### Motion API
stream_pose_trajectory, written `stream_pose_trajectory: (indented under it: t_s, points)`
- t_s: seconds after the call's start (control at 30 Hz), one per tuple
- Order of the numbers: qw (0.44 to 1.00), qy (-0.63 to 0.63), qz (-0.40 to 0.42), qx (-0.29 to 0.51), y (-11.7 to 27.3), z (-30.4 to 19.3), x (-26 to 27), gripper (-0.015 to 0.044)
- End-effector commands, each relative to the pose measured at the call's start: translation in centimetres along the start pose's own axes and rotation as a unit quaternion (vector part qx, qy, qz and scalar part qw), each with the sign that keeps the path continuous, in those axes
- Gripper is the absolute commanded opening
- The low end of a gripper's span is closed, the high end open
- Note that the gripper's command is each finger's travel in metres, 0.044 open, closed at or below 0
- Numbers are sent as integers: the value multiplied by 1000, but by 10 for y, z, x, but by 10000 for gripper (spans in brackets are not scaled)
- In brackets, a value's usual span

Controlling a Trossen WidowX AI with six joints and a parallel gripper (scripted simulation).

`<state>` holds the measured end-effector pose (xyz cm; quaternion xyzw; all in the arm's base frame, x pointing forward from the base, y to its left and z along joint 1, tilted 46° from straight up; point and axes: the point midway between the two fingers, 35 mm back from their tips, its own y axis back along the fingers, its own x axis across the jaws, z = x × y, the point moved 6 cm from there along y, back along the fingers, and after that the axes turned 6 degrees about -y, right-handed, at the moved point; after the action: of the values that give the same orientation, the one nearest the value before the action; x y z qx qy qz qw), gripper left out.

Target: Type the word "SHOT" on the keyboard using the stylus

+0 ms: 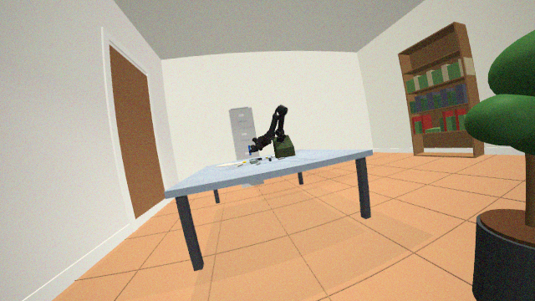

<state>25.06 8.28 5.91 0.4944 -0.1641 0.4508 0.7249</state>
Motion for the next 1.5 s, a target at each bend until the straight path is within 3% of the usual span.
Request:
stream_pose_trajectory:
  t_s: [0.0, 0.07, 0.87, 1.47]
  points:
    - [1000, 0, 0, 0, 0, 0, 0, 38]
    - [1000, 0, 0, 0, -2, 0, -3, 0]
    - [1000, 3, 0, 1, -20, 20, -77, 0]
    - [1000, 3, 0, 1, -21, 16, -79, 0]
